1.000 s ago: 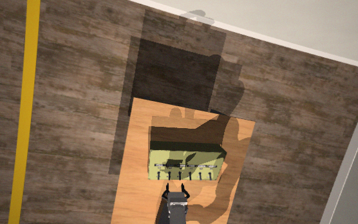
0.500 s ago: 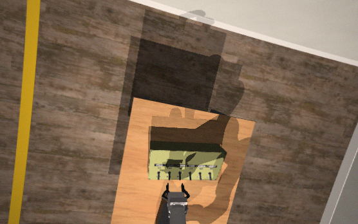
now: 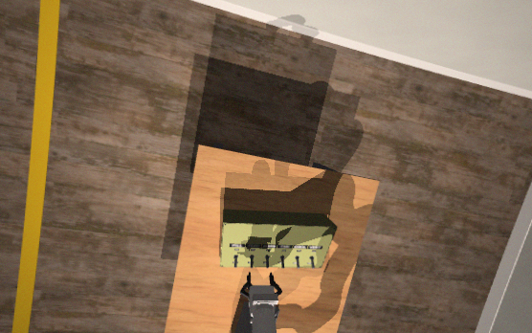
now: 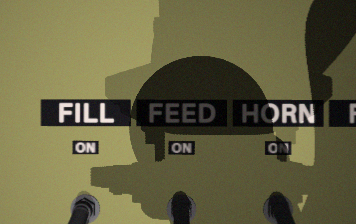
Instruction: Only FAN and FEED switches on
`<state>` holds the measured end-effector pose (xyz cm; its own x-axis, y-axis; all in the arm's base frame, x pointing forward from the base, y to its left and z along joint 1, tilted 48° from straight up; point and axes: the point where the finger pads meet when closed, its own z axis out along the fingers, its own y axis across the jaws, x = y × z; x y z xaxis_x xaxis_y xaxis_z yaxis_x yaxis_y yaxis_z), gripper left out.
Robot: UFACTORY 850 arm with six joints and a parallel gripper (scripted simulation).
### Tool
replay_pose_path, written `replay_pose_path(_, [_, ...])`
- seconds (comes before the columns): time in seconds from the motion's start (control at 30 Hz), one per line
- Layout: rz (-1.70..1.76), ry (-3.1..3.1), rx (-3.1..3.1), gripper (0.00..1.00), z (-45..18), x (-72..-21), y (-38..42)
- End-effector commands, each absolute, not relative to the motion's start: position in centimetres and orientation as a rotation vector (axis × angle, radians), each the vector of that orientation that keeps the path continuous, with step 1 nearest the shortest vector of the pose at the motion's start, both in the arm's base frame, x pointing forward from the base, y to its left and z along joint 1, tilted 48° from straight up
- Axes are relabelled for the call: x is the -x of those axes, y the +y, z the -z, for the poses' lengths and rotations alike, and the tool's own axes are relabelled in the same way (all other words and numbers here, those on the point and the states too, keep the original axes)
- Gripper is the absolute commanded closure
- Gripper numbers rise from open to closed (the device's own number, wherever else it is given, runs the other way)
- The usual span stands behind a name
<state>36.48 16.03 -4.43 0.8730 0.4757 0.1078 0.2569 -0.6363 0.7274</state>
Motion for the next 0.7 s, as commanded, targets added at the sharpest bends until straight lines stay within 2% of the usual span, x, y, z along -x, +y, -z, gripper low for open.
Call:
replay_pose_path(0.0, [-0.377, 0.525, -2.287, 0.00, 4.4, -36.5, 16.1])
replay_pose_path(0.67, [-0.377, 0.525, -2.287, 0.00, 1.0, -37.7, 13.1])
